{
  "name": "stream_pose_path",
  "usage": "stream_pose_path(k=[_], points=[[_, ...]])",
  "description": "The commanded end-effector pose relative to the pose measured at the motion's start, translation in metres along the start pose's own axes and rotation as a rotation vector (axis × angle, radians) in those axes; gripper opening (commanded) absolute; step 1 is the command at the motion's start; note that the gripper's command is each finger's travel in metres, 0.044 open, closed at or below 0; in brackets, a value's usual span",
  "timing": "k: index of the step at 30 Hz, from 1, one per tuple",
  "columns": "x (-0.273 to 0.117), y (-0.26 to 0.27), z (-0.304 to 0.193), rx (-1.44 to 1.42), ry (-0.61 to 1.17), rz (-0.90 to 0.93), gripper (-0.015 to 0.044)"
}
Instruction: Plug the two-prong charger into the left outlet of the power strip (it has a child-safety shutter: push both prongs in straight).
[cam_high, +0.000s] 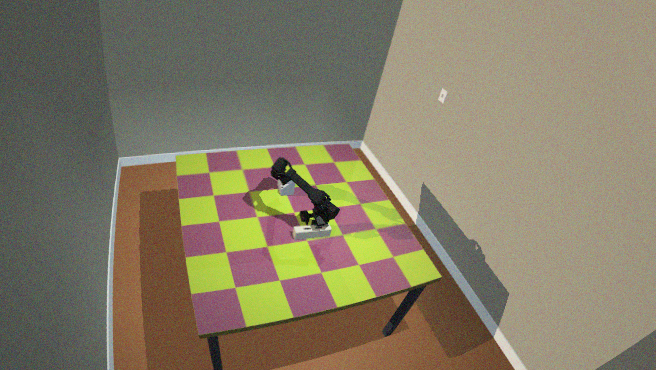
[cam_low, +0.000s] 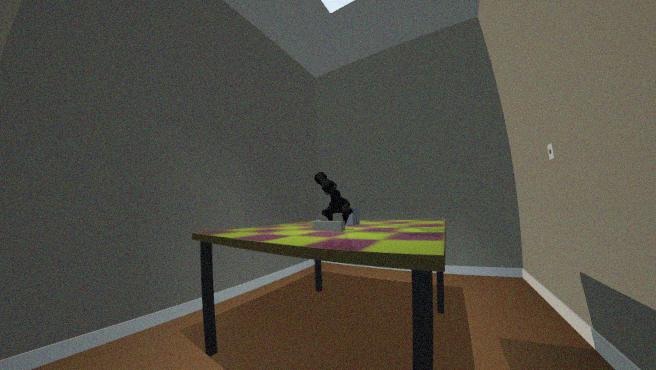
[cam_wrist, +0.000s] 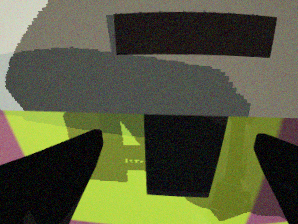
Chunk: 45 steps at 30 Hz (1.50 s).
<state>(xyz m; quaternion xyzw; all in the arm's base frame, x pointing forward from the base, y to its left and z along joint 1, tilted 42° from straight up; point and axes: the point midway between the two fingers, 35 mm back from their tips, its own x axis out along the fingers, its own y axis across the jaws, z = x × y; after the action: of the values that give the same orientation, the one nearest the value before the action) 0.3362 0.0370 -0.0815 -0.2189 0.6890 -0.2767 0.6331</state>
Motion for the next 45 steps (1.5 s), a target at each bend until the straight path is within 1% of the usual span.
stream_pose_path(k=[1, 45], points=[[0.001, -0.001, -0.002, 0.000, -0.001, -0.006, 0.0440], [0.003, 0.001, -0.046, -0.002, 0.001, -0.005, 0.0440]])
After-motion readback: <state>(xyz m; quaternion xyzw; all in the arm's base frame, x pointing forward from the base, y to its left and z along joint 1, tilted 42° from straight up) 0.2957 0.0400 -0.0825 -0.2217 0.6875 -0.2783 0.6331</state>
